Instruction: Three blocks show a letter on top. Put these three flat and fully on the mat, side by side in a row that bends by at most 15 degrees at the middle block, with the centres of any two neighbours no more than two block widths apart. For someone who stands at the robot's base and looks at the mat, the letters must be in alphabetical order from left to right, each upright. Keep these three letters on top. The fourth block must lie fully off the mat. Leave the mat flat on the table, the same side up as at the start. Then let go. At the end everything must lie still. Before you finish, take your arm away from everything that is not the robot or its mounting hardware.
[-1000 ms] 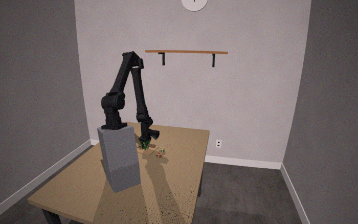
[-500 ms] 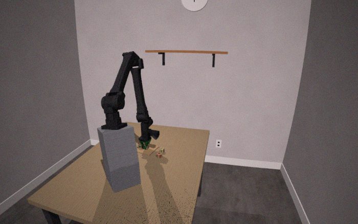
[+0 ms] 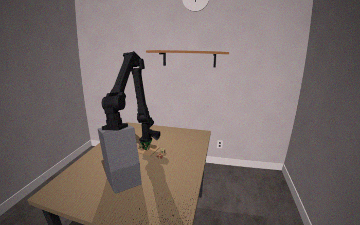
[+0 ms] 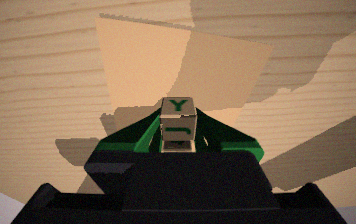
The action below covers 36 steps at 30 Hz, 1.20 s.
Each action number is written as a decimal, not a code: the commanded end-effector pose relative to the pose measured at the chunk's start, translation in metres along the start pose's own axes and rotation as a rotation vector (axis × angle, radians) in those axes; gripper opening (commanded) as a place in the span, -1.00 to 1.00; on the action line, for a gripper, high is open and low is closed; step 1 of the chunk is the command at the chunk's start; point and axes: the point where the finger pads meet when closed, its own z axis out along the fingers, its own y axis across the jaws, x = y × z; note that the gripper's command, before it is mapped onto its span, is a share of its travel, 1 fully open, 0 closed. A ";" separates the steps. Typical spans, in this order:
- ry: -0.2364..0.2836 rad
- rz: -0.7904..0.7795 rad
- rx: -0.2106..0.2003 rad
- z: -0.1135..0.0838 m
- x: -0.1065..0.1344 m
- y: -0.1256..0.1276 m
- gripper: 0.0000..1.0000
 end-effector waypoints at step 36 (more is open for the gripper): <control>-0.003 -0.004 -0.027 -0.006 0.005 0.014 -0.47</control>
